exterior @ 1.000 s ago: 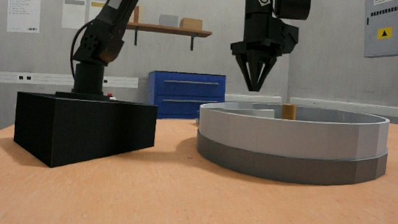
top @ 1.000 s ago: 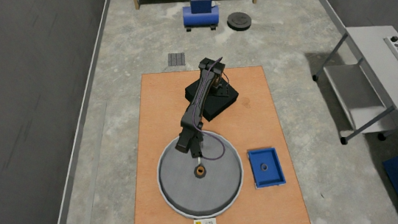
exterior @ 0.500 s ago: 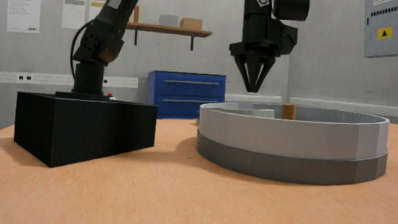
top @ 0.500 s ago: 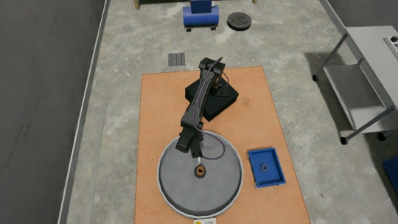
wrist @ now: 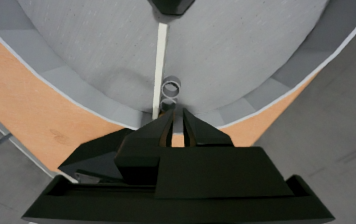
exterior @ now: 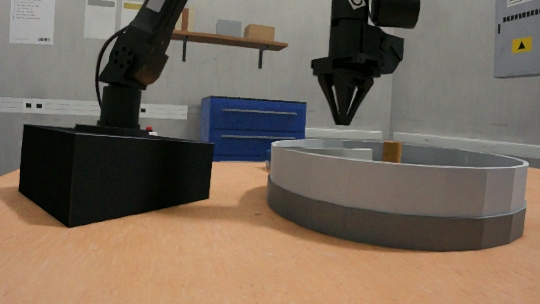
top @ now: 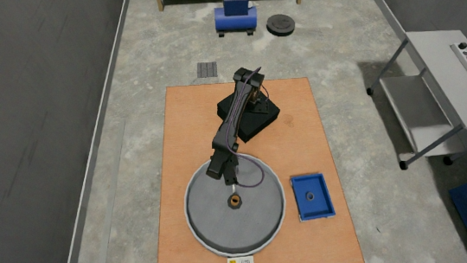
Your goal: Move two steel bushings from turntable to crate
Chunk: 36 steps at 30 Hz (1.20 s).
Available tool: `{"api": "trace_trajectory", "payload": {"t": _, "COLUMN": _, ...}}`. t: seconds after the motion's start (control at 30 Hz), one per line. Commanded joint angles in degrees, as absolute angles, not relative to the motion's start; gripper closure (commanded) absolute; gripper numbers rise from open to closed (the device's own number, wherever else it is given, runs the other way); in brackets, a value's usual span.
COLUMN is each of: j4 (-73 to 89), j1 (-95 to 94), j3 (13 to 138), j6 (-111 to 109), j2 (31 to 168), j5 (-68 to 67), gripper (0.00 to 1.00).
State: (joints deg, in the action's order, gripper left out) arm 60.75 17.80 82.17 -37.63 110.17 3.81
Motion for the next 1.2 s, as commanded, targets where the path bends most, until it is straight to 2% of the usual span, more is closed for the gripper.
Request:
{"api": "trace_trajectory", "payload": {"t": 0.0, "j4": 60.3, "j1": 18.0, "j3": 82.6, "j6": -38.0, "j2": 107.9, "j5": 4.7, "gripper": 0.87}}
{"api": "trace_trajectory", "payload": {"t": 0.63, "j4": 55.8, "j1": 17.1, "j3": 78.3, "j6": -37.3, "j2": 111.3, "j5": 4.7, "gripper": 0.87}}
{"api": "trace_trajectory", "payload": {"t": 1.17, "j4": 55.9, "j1": 17.1, "j3": 80.7, "j6": -37.3, "j2": 109.4, "j5": 4.7, "gripper": 0.87}}
